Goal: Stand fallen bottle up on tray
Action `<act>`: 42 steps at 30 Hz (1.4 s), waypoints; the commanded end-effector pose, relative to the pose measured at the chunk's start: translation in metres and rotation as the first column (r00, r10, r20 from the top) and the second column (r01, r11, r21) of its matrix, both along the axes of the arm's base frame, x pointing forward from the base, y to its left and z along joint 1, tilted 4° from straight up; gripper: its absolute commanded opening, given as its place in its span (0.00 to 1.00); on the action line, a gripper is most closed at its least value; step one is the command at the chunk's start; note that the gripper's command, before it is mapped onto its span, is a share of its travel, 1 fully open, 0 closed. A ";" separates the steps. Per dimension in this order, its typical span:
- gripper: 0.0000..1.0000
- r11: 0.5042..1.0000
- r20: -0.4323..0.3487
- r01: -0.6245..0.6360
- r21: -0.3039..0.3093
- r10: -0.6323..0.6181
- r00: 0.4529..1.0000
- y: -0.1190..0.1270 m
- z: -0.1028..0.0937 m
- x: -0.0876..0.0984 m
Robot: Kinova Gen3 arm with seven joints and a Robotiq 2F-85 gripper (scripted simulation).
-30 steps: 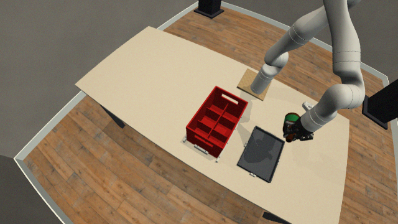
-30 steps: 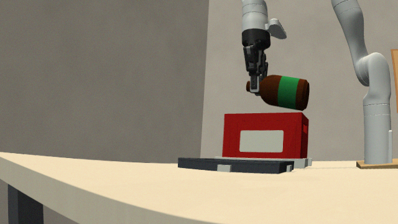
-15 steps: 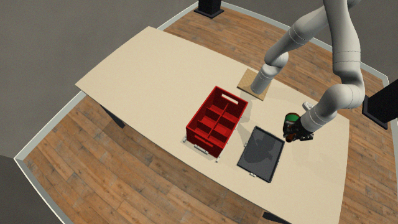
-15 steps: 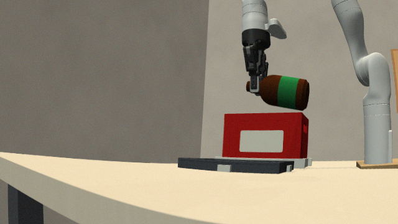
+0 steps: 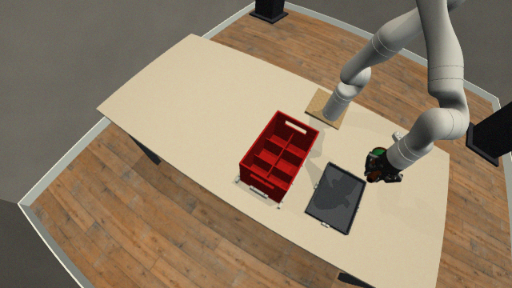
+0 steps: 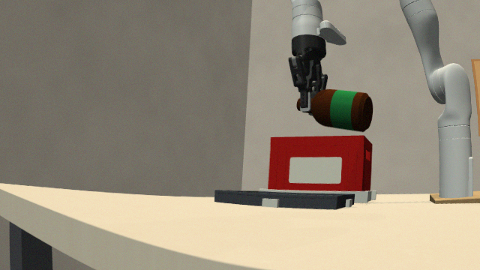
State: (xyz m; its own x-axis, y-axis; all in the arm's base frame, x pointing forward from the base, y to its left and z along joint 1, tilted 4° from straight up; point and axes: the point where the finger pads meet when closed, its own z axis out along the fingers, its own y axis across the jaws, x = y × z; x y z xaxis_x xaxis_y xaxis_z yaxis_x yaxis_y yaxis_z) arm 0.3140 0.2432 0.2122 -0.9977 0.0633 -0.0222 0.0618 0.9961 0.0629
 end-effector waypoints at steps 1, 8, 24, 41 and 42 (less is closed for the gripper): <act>0.00 1.000 0.000 0.025 0.001 -0.025 1.000 0.001 0.001 0.000; 0.00 0.997 -0.003 0.077 0.003 -0.077 0.997 0.001 0.001 0.000; 0.00 0.997 -0.003 0.080 0.003 -0.080 0.997 0.001 0.001 0.000; 0.00 0.997 -0.003 0.080 0.003 -0.080 0.997 0.001 0.001 0.000; 0.00 0.997 -0.003 0.080 0.003 -0.080 0.997 0.001 0.001 0.000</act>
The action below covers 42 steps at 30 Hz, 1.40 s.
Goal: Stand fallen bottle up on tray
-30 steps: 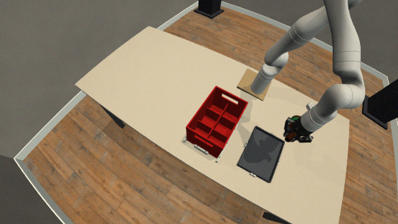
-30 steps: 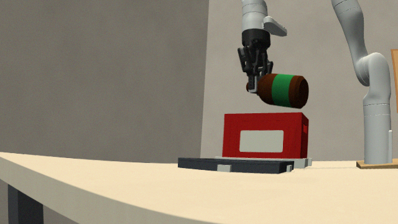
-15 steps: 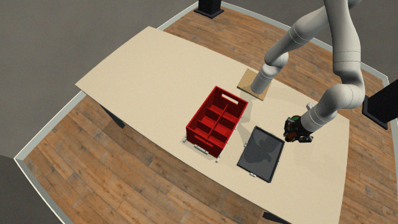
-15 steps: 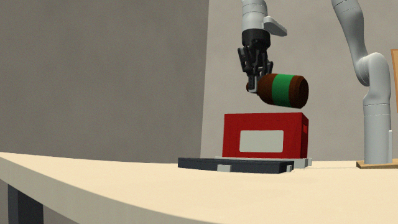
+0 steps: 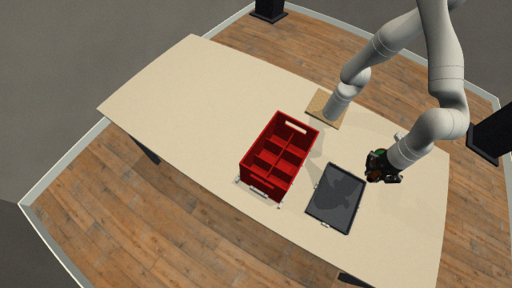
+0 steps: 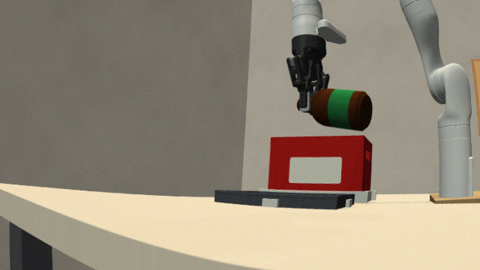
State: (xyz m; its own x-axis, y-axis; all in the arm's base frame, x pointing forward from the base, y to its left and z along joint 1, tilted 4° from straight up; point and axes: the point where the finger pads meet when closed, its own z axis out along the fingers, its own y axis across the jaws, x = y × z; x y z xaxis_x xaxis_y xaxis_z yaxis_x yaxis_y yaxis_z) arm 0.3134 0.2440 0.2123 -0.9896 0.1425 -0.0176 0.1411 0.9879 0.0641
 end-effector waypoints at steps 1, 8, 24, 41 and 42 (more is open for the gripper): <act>0.00 1.000 0.001 0.000 0.001 0.000 1.000 0.000 0.001 0.000; 0.00 1.000 0.001 0.002 0.001 -0.002 1.000 0.000 0.001 0.000; 0.00 0.987 -0.009 0.162 0.005 -0.162 0.987 0.000 0.001 0.000; 0.00 0.966 -0.016 0.258 0.006 -0.258 0.966 0.000 0.001 0.000; 0.00 0.966 -0.016 0.258 0.006 -0.258 0.966 0.000 0.001 0.000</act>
